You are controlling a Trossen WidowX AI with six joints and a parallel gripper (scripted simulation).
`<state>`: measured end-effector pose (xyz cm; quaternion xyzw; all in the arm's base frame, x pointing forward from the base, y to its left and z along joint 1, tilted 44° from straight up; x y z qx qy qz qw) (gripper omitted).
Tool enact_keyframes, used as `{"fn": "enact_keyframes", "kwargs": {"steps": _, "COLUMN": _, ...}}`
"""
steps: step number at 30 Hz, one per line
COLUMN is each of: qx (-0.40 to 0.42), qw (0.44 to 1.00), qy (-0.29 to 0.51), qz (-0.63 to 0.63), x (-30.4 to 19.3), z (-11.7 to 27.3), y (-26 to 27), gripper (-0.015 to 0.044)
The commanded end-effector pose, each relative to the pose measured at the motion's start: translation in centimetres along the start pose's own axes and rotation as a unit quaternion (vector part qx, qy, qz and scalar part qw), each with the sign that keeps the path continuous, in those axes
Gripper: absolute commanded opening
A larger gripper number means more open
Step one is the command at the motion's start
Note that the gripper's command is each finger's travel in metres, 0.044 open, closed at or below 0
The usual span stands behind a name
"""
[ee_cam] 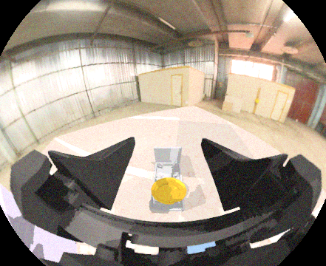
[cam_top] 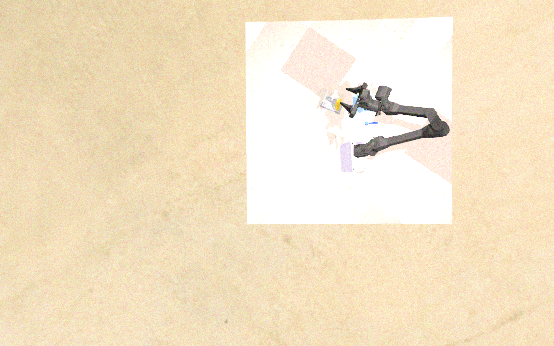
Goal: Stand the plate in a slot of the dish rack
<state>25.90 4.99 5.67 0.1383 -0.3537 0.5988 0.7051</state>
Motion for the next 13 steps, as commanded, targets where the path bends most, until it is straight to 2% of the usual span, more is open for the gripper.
{"fn": "enact_keyframes", "kwargs": {"steps": 1, "qx": 0.009, "qw": 0.999, "qy": 0.025, "qz": -0.039, "x": 0.7, "z": -0.1, "y": 0.0, "gripper": 0.04}}
{"fn": "enact_keyframes", "kwargs": {"steps": 13, "qx": 0.038, "qw": 0.969, "qy": 0.148, "qz": -0.194, "x": 2.3, "z": -0.8, "y": 0.8, "gripper": 0.04}}
Point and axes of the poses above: the point midway between the two fingers, 35 mm back from their tips, its own z axis back along the fingers, its own y axis across the jaws, x = y × z, the point moved 8 cm from there along z, back along the fingers, and after that the axes turned 5 degrees about -z, right-handed, at the moved point
